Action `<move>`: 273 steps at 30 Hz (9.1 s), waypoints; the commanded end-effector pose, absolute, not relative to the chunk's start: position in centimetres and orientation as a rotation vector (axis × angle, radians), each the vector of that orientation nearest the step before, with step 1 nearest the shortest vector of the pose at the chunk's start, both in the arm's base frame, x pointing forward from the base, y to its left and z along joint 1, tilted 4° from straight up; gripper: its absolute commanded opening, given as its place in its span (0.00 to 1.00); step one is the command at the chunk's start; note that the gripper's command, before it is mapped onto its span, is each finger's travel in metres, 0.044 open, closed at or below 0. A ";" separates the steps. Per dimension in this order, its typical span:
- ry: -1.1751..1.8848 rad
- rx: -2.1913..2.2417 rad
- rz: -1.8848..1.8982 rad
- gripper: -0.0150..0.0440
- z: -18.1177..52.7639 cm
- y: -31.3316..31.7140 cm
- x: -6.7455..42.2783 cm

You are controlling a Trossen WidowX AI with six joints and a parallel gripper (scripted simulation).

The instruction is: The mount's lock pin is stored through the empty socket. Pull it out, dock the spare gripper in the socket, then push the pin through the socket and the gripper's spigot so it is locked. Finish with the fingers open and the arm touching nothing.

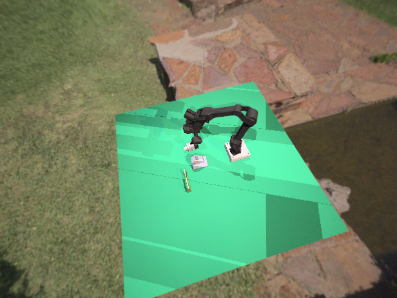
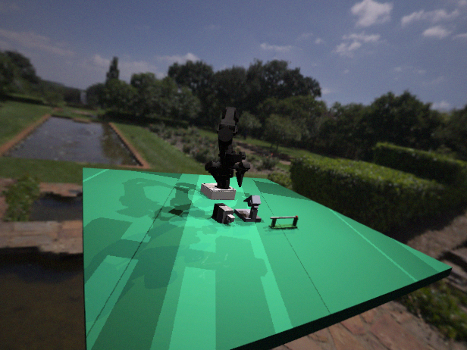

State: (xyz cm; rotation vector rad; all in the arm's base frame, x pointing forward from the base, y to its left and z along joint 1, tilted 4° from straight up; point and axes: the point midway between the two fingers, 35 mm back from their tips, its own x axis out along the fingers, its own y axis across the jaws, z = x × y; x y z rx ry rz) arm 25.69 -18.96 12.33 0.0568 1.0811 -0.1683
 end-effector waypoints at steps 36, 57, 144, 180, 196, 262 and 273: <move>1.091 -0.011 -0.105 1.00 2.2 -19.8 25.2; 1.091 -0.011 -0.105 1.00 -0.9 -19.7 25.0; 1.523 0.186 -0.081 0.25 10.9 -9.8 25.5; 1.926 0.197 -0.214 0.25 12.8 -4.1 23.4; 1.937 0.216 -0.218 0.25 11.1 -4.6 24.9; 1.951 0.218 -0.219 1.00 9.7 -4.9 25.6; 1.953 0.211 -0.215 1.00 11.9 -4.4 24.0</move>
